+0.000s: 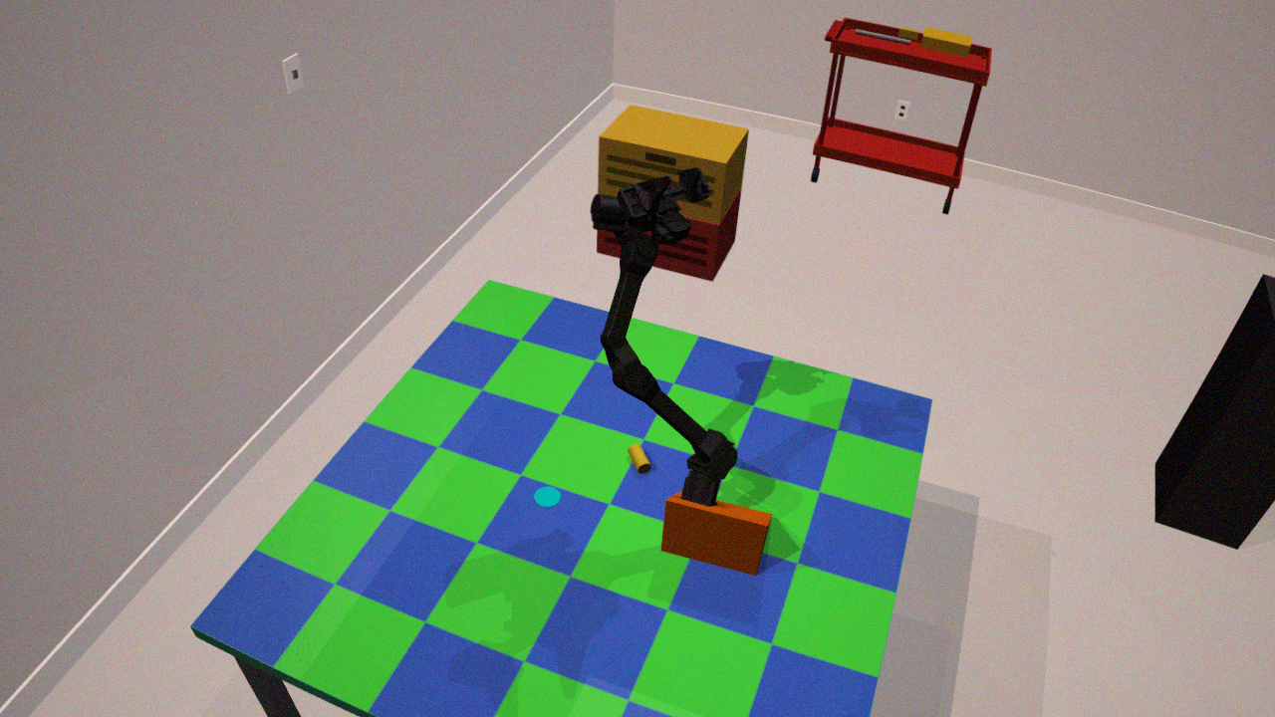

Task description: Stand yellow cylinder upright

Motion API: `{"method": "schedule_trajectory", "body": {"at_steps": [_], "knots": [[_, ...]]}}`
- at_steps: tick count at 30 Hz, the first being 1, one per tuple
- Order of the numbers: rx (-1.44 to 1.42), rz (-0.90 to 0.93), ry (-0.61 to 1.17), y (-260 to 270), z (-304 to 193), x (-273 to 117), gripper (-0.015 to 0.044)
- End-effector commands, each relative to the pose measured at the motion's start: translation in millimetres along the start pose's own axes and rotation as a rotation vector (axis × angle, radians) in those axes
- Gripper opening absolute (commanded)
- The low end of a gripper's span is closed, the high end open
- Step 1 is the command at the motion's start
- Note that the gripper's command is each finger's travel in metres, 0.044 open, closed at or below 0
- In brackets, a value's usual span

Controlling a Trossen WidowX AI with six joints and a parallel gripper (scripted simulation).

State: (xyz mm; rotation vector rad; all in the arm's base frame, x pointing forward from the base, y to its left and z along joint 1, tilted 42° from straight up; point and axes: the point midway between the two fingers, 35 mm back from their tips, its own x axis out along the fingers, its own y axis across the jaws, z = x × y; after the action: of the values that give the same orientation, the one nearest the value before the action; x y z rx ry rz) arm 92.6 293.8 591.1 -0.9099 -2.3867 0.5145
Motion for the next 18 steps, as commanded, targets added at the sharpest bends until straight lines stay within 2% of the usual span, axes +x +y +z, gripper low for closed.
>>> {"method": "schedule_trajectory", "body": {"at_steps": [1,18], "knots": [[-0.062,-0.057,-0.017,-21.8,10.1,10.2,0.0309],[-0.294,-0.340,-0.080,-116.2,60.3,38.3,0.0309]]}}
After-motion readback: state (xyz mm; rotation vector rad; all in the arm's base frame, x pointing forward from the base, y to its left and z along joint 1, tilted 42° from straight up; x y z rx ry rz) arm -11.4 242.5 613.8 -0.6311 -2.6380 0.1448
